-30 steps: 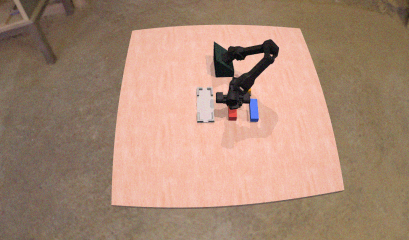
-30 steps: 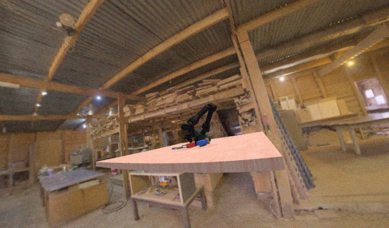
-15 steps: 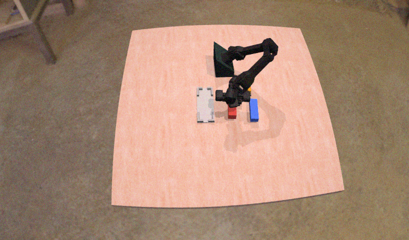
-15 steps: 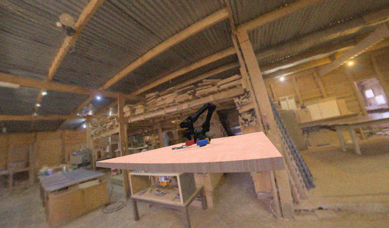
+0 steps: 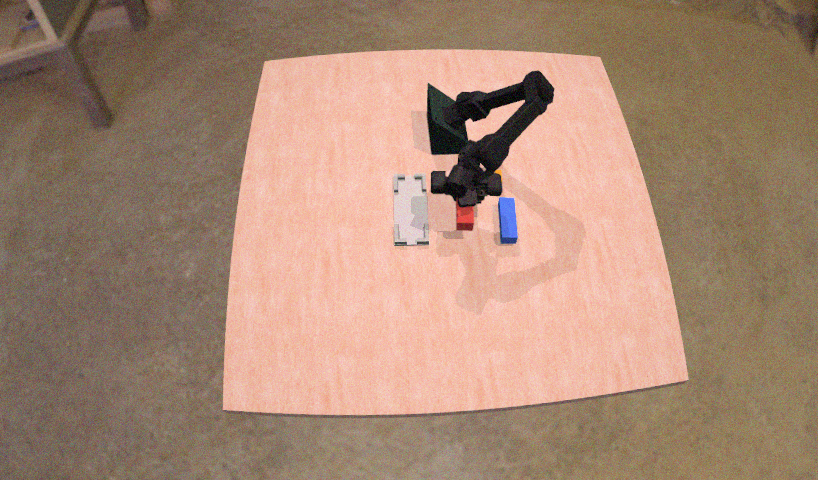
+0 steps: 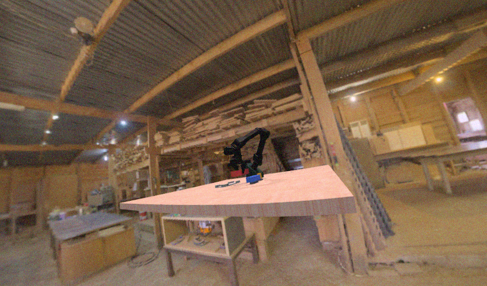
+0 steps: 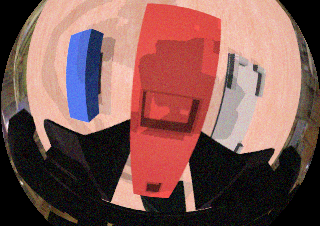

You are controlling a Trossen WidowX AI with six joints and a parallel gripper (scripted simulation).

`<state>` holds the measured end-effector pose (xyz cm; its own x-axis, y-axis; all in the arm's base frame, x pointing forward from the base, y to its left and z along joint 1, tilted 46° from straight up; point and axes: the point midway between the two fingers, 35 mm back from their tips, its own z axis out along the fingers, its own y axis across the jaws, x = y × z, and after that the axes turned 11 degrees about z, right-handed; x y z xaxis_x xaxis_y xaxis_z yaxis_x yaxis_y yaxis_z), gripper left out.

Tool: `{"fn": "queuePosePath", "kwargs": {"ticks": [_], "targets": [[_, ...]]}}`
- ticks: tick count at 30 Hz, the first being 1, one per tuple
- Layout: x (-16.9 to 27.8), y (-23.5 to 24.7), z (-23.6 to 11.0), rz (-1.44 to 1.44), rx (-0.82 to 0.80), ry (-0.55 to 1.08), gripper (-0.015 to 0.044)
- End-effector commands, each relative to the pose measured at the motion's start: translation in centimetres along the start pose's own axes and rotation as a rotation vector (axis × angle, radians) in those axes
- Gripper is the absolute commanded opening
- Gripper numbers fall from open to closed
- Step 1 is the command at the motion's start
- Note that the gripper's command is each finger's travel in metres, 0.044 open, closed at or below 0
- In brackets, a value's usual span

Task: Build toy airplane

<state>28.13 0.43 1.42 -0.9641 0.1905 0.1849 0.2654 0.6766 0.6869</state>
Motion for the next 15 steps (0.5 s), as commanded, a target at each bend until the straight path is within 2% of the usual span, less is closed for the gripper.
{"fn": "queuePosePath", "kwargs": {"ticks": [1, 15], "targets": [[-0.1, 0.1, -1.7, -0.012, 0.004, -0.01, 0.0], [0.6, 0.2, -6.1, -0.013, -0.003, -0.005, 0.0]]}}
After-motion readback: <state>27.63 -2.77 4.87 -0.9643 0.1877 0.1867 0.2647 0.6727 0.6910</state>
